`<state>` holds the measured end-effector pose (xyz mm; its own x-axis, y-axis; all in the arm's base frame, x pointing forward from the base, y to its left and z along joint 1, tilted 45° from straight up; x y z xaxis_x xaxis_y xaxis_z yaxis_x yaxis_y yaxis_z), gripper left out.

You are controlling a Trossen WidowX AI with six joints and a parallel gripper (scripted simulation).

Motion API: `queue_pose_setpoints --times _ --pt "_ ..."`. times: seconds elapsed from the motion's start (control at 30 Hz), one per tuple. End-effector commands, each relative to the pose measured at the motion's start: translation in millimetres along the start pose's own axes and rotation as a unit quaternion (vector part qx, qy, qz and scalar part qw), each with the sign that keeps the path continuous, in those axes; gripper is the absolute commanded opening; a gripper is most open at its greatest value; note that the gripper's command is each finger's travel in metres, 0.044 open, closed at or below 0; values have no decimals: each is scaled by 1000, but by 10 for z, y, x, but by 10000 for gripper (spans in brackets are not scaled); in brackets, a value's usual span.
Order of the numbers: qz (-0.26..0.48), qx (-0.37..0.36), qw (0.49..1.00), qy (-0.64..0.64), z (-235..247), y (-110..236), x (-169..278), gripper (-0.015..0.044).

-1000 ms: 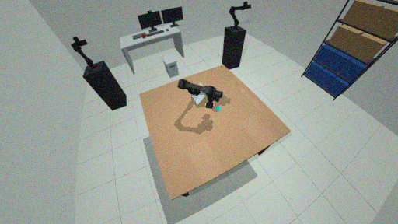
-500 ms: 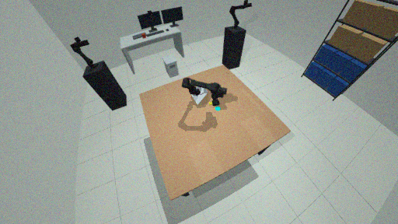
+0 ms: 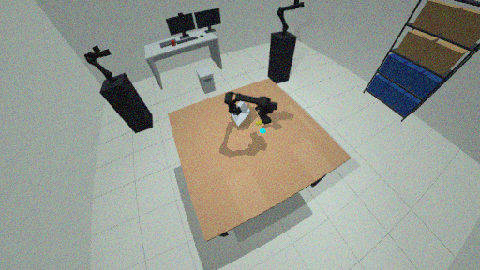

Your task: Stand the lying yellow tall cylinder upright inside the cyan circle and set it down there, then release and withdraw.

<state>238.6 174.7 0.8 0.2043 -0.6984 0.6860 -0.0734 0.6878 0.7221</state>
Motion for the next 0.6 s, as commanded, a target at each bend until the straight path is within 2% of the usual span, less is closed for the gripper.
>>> queue_pose_setpoints --times 0.0,0.57 --pt "1 0 999 43 22 -6 -136 105" --pt "-34 -22 998 56 51 -81 -154 105"
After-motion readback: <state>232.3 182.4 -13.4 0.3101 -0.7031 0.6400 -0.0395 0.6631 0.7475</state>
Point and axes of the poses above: the point midway between the two fingers, 35 mm back from their tips, its own y axis back along the fingers, its own z axis across the jaws, x = y × z, the point moved 2 cm from there along y, back along the fingers, and after that the axes turned 15 degrees about y, right-handed, at the moved point
